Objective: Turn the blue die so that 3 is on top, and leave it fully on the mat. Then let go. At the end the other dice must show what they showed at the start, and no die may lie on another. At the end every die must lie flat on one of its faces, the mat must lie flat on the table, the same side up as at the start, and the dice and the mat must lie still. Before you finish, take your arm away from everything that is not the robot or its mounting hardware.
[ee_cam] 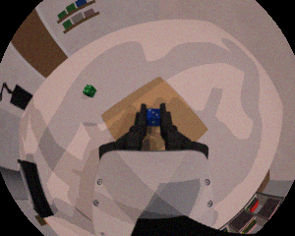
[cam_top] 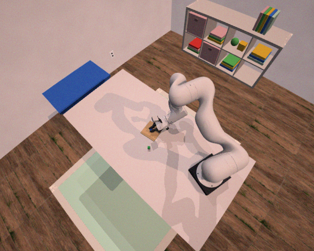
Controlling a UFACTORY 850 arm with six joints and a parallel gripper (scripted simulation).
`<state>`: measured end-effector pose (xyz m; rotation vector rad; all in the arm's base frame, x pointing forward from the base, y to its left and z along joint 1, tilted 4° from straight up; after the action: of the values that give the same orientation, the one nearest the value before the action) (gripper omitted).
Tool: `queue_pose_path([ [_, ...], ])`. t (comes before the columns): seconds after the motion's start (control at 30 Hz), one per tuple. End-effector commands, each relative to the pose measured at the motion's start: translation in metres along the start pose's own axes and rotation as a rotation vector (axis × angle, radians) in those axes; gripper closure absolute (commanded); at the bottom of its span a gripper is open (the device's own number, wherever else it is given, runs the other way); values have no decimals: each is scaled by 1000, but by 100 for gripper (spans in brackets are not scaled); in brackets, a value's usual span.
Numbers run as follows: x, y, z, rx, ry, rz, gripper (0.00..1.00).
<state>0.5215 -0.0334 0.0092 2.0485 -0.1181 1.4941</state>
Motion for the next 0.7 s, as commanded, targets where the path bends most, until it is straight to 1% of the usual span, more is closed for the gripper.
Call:
queue_pose_path([
  [0.0, 1, 0, 1, -1, 1, 1, 85],
  [0.27, 1, 0, 1, -1, 1, 1, 85],
  [0.3, 1, 0, 1, -1, 1, 1, 81],
  [0.37, 1, 0, 1, -1, 1, 1, 81],
  [0.4, 1, 0, 1, -1, 1, 1, 77],
  [0.53, 1, 0, 1, -1, 1, 1, 77],
  [0.57, 1, 0, 1, -1, 1, 1, 72],
  [0.63, 1, 0, 1, -1, 1, 1, 72],
  [0.67, 1, 0, 1, -1, 1, 1, 68],
])
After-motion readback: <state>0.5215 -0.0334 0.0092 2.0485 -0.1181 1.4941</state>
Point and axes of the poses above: the point where the finger pads meet when closed, its own y axis back along the fingers, its own z axis across the jaws, x = y × z, the point moved 8 cm from there along y, back along the fingers, and after that the axes turned 11 degrees about -y, right-handed, at the moved point
